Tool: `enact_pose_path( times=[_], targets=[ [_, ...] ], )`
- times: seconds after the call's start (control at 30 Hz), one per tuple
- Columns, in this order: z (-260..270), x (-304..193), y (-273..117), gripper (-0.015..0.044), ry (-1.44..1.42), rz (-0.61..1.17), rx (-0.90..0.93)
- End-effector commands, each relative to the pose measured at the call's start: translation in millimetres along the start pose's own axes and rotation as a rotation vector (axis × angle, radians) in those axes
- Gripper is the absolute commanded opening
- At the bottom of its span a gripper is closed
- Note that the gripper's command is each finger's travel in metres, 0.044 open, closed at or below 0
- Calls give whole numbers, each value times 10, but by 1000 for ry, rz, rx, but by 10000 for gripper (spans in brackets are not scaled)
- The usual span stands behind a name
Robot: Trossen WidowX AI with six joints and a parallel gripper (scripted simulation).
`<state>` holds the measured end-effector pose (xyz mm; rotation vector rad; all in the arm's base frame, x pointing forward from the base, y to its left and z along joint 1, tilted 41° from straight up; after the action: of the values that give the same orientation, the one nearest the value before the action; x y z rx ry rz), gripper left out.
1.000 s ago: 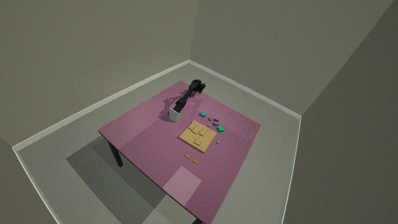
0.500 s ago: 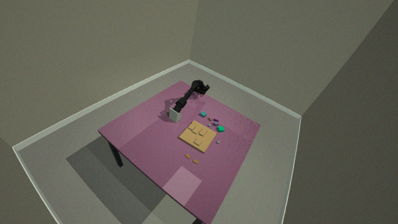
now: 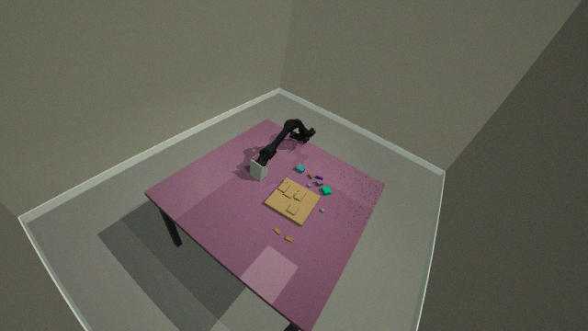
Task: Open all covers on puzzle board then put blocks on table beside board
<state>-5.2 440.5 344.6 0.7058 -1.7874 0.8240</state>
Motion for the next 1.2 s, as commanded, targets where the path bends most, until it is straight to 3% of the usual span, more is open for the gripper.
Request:
enact_pose_path(
  times=[0.0,1.17],
  targets=[
    [-69,-67,-147,0,26,23,-45],
    [-540,-737,-1427,0,266,188,-423]
  ],
)
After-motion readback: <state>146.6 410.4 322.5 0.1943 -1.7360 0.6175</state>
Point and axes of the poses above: the point midway between the two fingers, 35 mm back from their tips, its own y axis out along the fingers, its own z axis across the jaws, x = y × z, the point moved 5 cm from there along -y, back along the fingers, and after that the axes turned 4 degrees about -y, right-handed, at the moved point
